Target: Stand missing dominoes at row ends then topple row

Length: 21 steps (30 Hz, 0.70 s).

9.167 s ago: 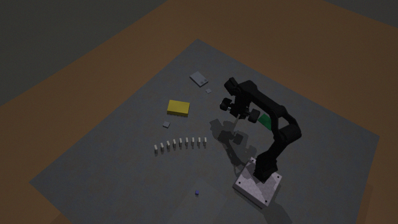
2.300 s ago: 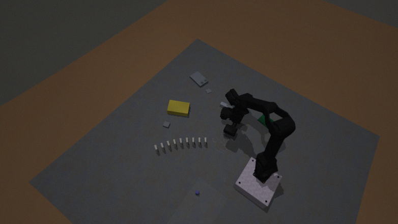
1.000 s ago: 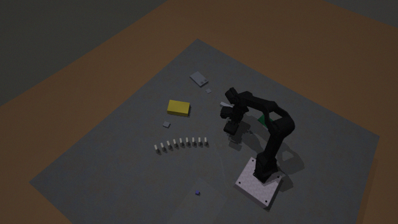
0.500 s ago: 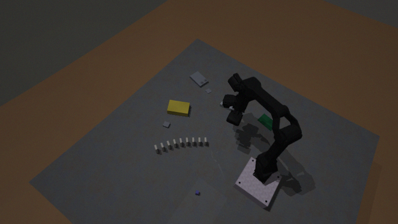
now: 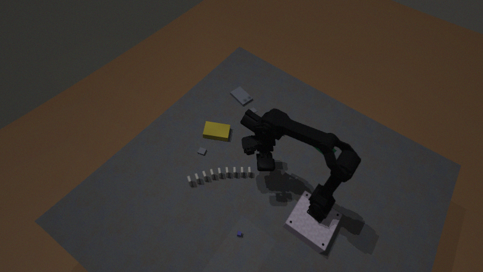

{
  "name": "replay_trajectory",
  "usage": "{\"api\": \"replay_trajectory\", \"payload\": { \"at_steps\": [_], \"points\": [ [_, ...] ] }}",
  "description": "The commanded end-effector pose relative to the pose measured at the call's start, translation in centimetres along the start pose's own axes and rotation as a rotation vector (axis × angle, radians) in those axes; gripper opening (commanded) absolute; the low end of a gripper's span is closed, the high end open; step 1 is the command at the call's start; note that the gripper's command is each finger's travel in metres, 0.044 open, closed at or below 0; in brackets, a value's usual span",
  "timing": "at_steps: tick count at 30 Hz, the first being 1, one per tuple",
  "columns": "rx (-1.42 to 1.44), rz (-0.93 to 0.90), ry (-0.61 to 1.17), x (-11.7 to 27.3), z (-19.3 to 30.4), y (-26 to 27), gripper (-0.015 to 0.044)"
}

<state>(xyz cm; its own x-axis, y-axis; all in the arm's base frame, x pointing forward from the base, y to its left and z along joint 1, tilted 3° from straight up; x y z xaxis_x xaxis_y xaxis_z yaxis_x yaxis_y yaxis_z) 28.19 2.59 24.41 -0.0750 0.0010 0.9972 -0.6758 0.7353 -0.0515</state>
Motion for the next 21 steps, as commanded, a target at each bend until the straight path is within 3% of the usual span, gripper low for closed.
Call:
{"api": "replay_trajectory", "payload": {
  "at_steps": [1, 21],
  "points": [
    [0.016, 0.004, 0.002, -0.3, -0.3, 0.2, 0.0107],
    [0.016, 0.004, 0.002, -10.9, -0.6, -0.1, 0.0107]
  ]
}}
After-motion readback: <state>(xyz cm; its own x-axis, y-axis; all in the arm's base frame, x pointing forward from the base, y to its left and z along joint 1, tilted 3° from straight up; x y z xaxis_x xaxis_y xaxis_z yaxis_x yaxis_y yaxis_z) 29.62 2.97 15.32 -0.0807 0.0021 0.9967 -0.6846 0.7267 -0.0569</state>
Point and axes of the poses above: the point midway between the two fingers, 35 mm back from their tips, its own x axis back along the fingers, its own y axis across the jaws, z = x × y, the point moved 9 cm from there along x, back along the fingers, and after that the axes turned 2 degrees about -x, right-handed, at the moved point
